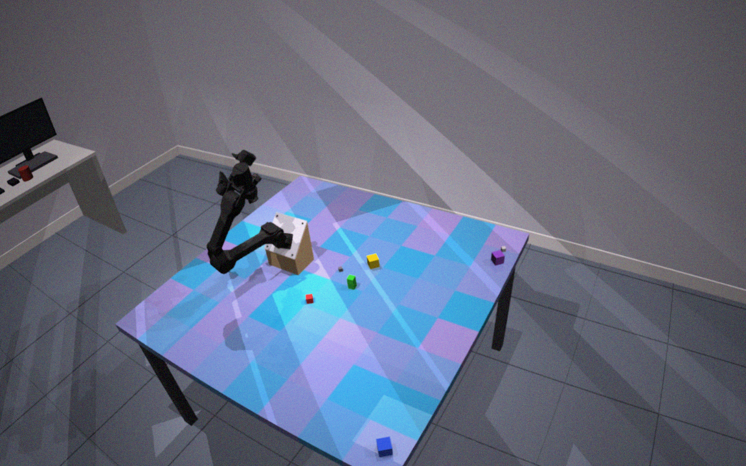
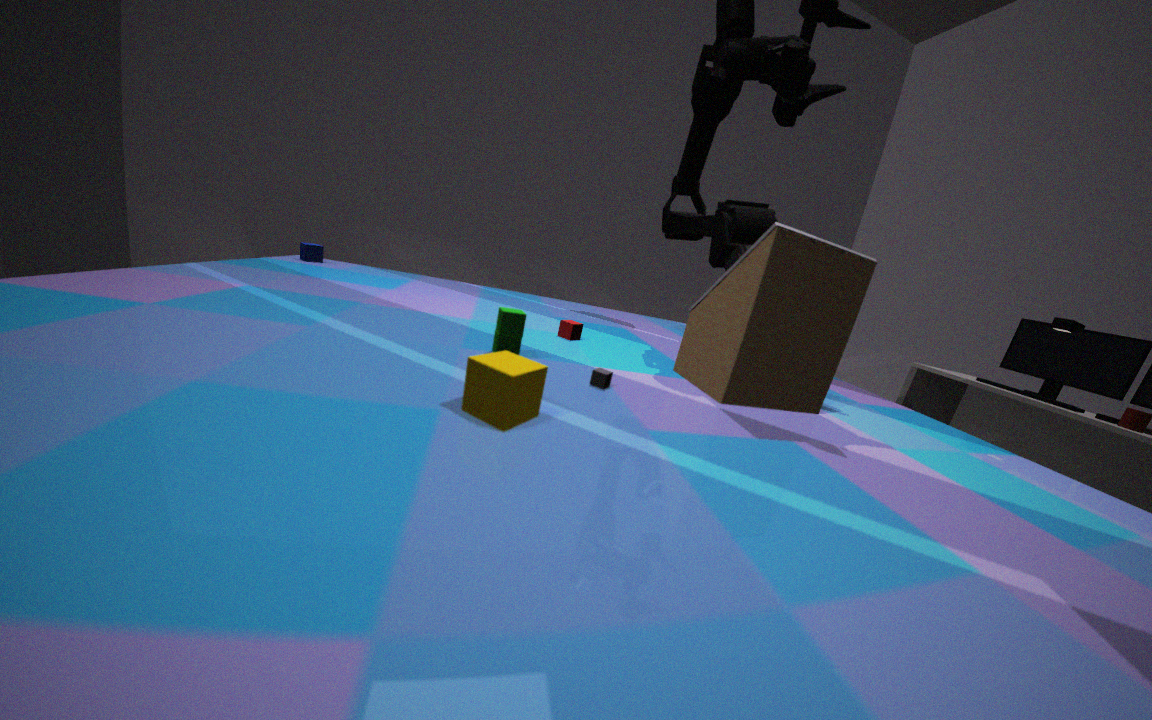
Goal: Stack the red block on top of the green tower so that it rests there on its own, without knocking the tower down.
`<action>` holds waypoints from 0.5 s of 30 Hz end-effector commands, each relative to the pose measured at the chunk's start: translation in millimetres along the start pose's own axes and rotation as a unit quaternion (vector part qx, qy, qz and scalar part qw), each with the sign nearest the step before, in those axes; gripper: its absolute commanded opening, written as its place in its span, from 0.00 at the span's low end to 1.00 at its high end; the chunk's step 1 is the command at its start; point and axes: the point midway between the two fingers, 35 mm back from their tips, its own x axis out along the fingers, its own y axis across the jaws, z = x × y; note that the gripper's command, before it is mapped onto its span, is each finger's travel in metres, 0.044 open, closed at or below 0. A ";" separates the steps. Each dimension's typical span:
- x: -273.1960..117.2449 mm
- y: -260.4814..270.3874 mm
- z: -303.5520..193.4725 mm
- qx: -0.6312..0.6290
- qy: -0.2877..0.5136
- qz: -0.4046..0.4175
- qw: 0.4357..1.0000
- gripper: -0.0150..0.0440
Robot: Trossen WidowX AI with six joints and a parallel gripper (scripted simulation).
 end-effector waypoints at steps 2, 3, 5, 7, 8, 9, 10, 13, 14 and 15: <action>-1.6 6.1 4.2 -0.011 -0.008 0.015 1.000 1.00; -3.9 13.6 9.5 -0.024 -0.019 0.033 0.999 1.00; -10.8 31.2 22.8 -0.055 -0.048 0.075 0.995 1.00; -19.6 47.7 36.5 -0.084 -0.081 0.114 0.987 1.00; -24.7 55.4 43.6 -0.098 -0.099 0.131 0.981 1.00; -30.2 62.8 50.7 -0.112 -0.118 0.148 0.976 1.00; -36.1 69.8 58.0 -0.125 -0.138 0.163 0.969 1.00; -55.2 88.4 79.9 -0.163 -0.200 0.199 0.945 1.00; -62.2 93.8 87.3 -0.174 -0.222 0.209 0.936 1.00; -69.5 98.7 94.8 -0.184 -0.245 0.217 0.927 1.00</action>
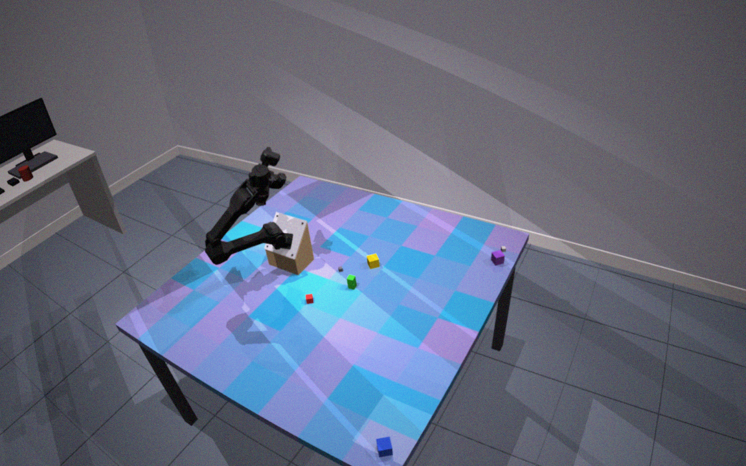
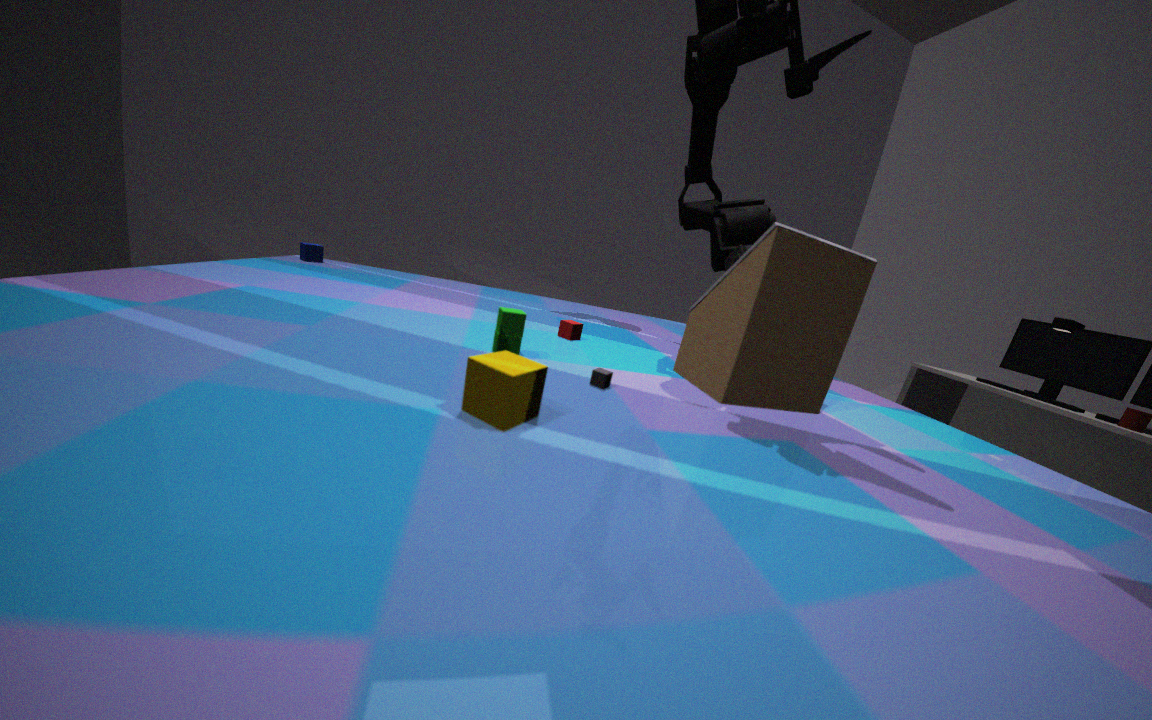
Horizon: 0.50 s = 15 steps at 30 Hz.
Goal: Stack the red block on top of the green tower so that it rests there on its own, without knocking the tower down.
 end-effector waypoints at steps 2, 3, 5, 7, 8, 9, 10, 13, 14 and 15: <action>-7.0 13.9 49.5 -0.056 -0.099 0.029 0.993 1.00; -10.1 16.6 60.3 -0.070 -0.122 0.033 0.990 1.00; -17.5 20.9 81.8 -0.097 -0.168 0.036 0.980 1.00; -26.4 24.3 102.8 -0.122 -0.214 0.034 0.969 1.00; -31.5 25.5 113.2 -0.134 -0.237 0.031 0.962 1.00; -36.8 26.2 123.4 -0.146 -0.259 0.026 0.954 1.00; -42.5 26.6 133.5 -0.157 -0.282 0.021 0.946 1.00; -61.2 25.5 162.4 -0.188 -0.345 -0.005 0.920 1.00; -67.9 24.3 171.6 -0.197 -0.364 -0.017 0.910 1.00; -74.9 22.8 180.6 -0.205 -0.383 -0.029 0.900 1.00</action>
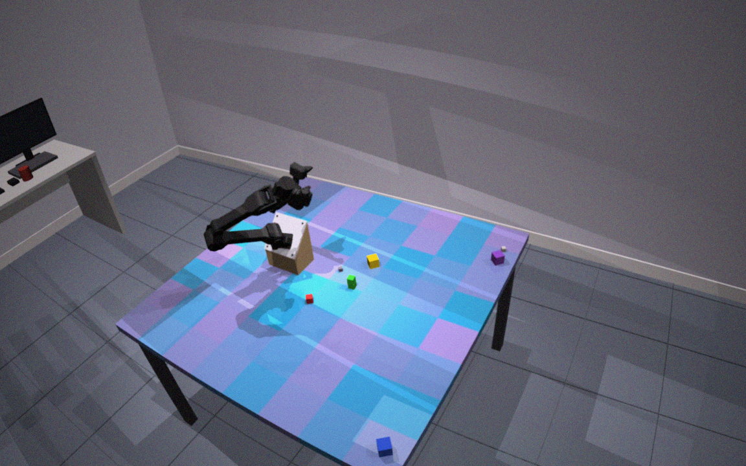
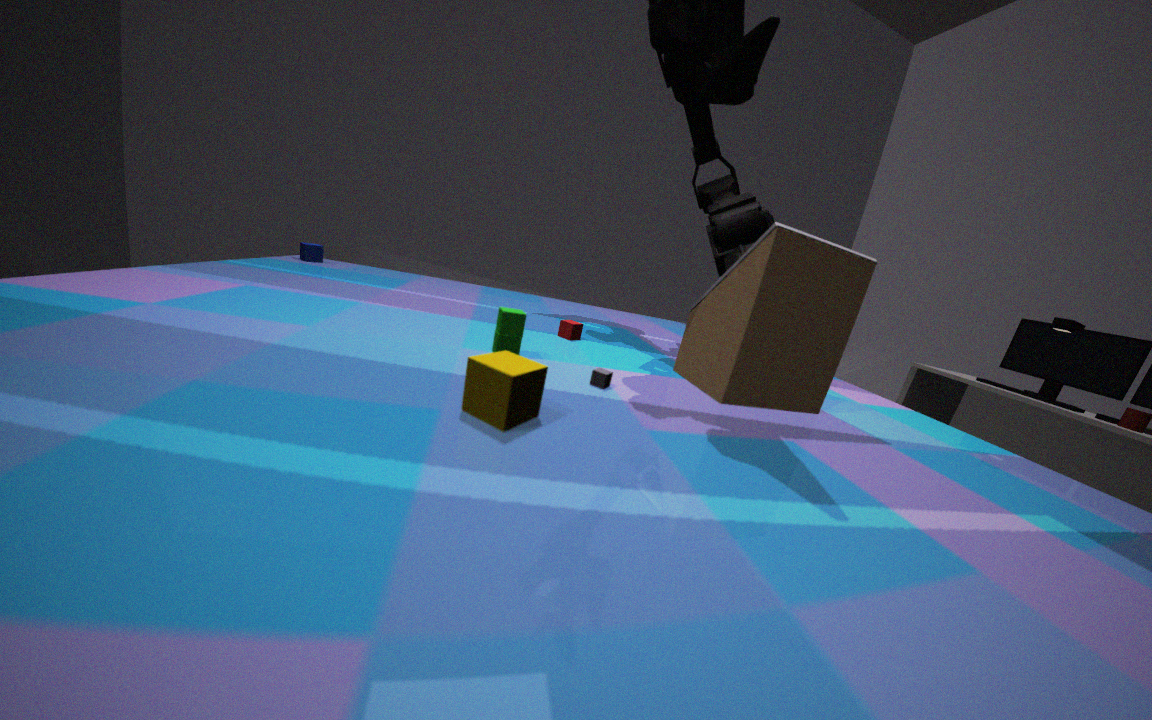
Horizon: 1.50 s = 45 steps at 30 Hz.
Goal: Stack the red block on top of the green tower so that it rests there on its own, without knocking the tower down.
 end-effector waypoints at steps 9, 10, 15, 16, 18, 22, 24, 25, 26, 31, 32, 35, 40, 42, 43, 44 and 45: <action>-14.6 -75.4 100.8 -0.148 -0.163 -0.181 0.958 1.00; -18.1 -82.9 107.8 -0.160 -0.170 -0.202 0.951 1.00; -39.3 -122.3 137.5 -0.215 -0.187 -0.308 0.907 1.00; -44.2 -130.4 142.2 -0.225 -0.186 -0.330 0.897 1.00; -54.6 -146.7 150.6 -0.244 -0.180 -0.374 0.876 1.00; -76.1 -180.0 162.7 -0.275 -0.148 -0.463 0.830 1.00; -87.2 -196.8 166.4 -0.288 -0.122 -0.505 0.804 1.00; -93.0 -205.0 167.7 -0.294 -0.107 -0.525 0.791 1.00; -98.8 -213.1 168.6 -0.299 -0.091 -0.545 0.778 1.00; -128.8 -250.0 168.3 -0.320 0.007 -0.626 0.711 1.00; -134.9 -256.1 167.7 -0.323 0.027 -0.638 0.698 1.00; -153.3 -273.5 164.3 -0.329 0.093 -0.668 0.661 1.00; -167.7 -286.4 160.0 -0.332 0.150 -0.684 0.632 1.00; -169.1 -287.2 157.4 -0.332 0.150 -0.684 0.632 1.00; -169.4 -287.4 156.8 -0.332 0.150 -0.684 0.632 1.00; -169.4 -286.5 156.6 -0.332 0.150 -0.684 0.632 1.00; -169.5 -285.6 156.3 -0.332 0.150 -0.684 0.632 1.00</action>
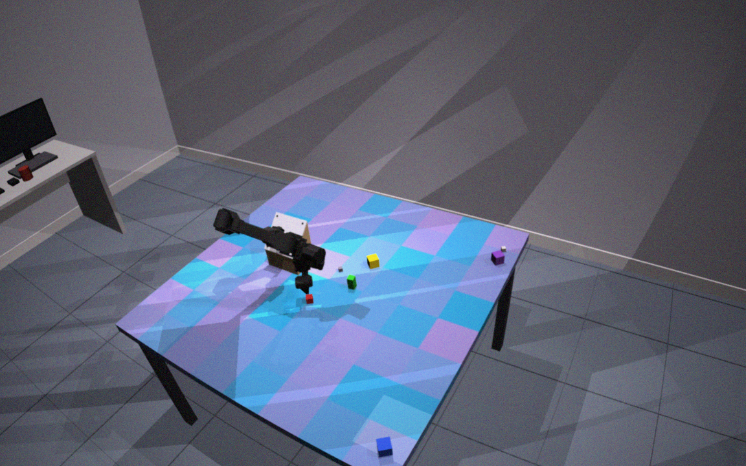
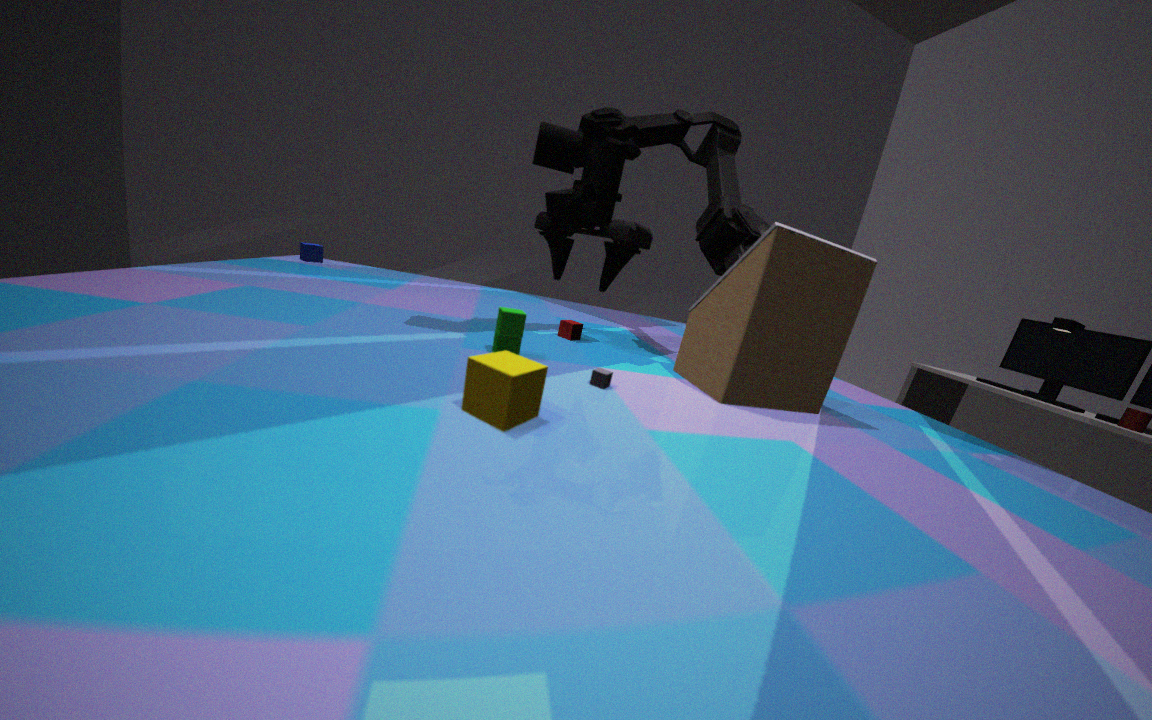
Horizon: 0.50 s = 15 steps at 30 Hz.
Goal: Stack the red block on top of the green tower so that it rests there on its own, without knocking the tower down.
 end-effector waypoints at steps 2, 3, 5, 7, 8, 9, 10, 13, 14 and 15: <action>3.0 0.4 -2.6 -0.005 0.004 -0.001 1.000 1.00; 6.3 0.3 -2.4 -0.005 0.004 -0.001 1.000 1.00; 15.6 0.2 -2.0 -0.005 0.004 -0.001 1.000 1.00; 26.9 0.2 -2.1 -0.005 0.004 -0.001 1.000 1.00; 33.4 0.3 -2.5 -0.005 0.004 -0.002 1.000 1.00; 38.7 0.5 -2.8 -0.005 0.005 -0.002 1.000 1.00; 41.9 0.8 -3.0 -0.005 0.005 -0.002 1.000 1.00; 43.0 1.4 -2.6 -0.005 0.005 -0.002 1.000 1.00; 43.3 1.4 -2.6 -0.005 0.005 -0.002 1.000 1.00; 43.8 1.4 -2.5 -0.005 0.005 -0.002 1.000 1.00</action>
